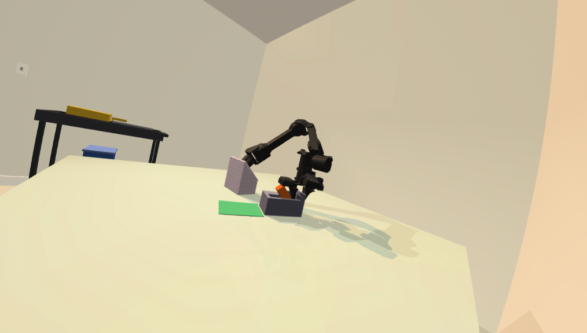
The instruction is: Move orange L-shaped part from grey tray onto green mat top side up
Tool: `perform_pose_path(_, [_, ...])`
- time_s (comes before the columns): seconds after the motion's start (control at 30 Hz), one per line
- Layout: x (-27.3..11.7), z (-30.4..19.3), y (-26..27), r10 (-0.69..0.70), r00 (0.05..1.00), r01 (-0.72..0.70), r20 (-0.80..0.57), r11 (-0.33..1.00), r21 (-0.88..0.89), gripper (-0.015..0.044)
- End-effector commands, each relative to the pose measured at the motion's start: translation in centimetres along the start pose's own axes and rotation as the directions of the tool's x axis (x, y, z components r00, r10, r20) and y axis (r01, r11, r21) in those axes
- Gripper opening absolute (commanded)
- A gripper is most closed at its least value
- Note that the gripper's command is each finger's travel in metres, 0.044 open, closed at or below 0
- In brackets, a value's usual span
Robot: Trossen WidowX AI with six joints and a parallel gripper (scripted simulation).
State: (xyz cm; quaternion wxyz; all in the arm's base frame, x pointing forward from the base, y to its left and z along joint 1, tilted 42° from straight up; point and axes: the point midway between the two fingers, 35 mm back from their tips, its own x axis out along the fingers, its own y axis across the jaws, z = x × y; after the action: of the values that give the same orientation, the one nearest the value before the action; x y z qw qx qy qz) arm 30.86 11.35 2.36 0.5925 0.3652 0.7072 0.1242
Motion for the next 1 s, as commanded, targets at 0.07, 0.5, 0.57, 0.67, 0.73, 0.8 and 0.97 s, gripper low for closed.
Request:
perform_pose_path(0.07, [-0.2,0.0,0.2,0.000,1.000,0.000,0.000,1.000,0.000,0.0180])
perform_pose_path(0.5, [-5.2,0.4,0.6,-0.007,1.000,0.007,0.001,1.000,0.007,0.0180])
perform_pose_path(0.57, [-8.1,0.4,0.2,-0.008,1.000,0.008,0.001,1.000,0.007,0.0180])
perform_pose_path(0.67, [-10.9,0.0,-0.1,-0.005,1.000,0.005,-0.001,1.000,0.007,0.0180])
perform_pose_path(0.73, [-10.9,0.0,-0.1,-0.005,1.000,0.005,-0.001,1.000,0.007,0.0180])
perform_pose_path(0.8, [-10.9,0.0,-0.1,-0.005,1.000,0.005,-0.001,1.000,0.007,0.0180])
perform_pose_path(0.97, [-10.9,0.4,-0.1,0.004,1.000,-0.004,0.016,1.000,0.015,0.0180])
